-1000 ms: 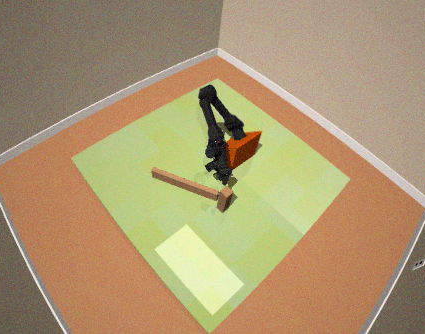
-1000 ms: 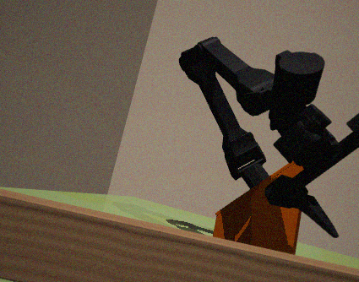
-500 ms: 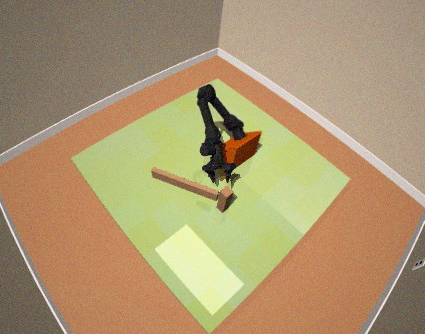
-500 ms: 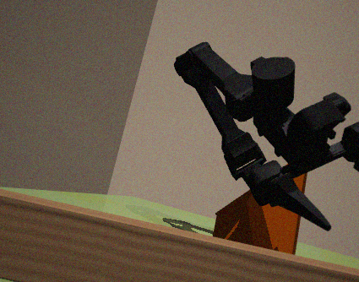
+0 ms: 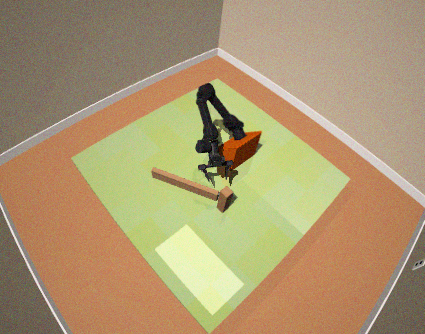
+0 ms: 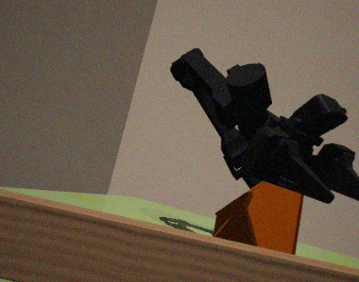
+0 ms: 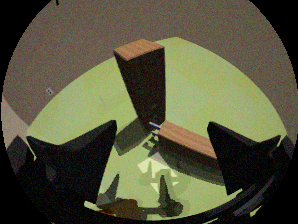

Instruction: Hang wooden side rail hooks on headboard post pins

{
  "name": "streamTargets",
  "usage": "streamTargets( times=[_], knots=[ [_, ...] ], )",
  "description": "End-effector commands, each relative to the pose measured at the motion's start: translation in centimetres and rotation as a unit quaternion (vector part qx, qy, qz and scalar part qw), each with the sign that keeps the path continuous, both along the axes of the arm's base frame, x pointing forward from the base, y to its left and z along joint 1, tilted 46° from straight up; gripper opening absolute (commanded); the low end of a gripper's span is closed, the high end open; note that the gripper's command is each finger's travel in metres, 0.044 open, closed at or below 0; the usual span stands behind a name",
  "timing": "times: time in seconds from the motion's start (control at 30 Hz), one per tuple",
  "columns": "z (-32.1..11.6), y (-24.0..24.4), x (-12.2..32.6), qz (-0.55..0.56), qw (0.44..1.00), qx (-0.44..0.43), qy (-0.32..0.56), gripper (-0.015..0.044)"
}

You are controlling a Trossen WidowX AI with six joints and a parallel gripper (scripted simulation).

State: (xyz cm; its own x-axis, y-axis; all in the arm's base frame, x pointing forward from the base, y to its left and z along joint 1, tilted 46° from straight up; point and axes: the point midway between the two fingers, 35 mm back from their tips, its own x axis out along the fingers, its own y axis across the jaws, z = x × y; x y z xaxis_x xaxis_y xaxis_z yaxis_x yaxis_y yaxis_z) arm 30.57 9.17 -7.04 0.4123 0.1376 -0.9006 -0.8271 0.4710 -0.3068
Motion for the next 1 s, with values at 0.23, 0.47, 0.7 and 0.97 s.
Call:
streamTargets(
  times=[0.23,0.47,0.7,0.97],
  knots=[
    [0.6,-0.2,-0.1,0.061,0.998,-0.015,-0.018,0.044],
    [0.6,-0.2,-0.1,0.061,0.998,-0.015,-0.018,0.044],
    [0.6,-0.2,-0.1,0.061,0.998,-0.015,-0.018,0.044],
    [-0.3,-0.3,1.1,-0.092,0.995,-0.002,0.043,0.044]
  ],
)
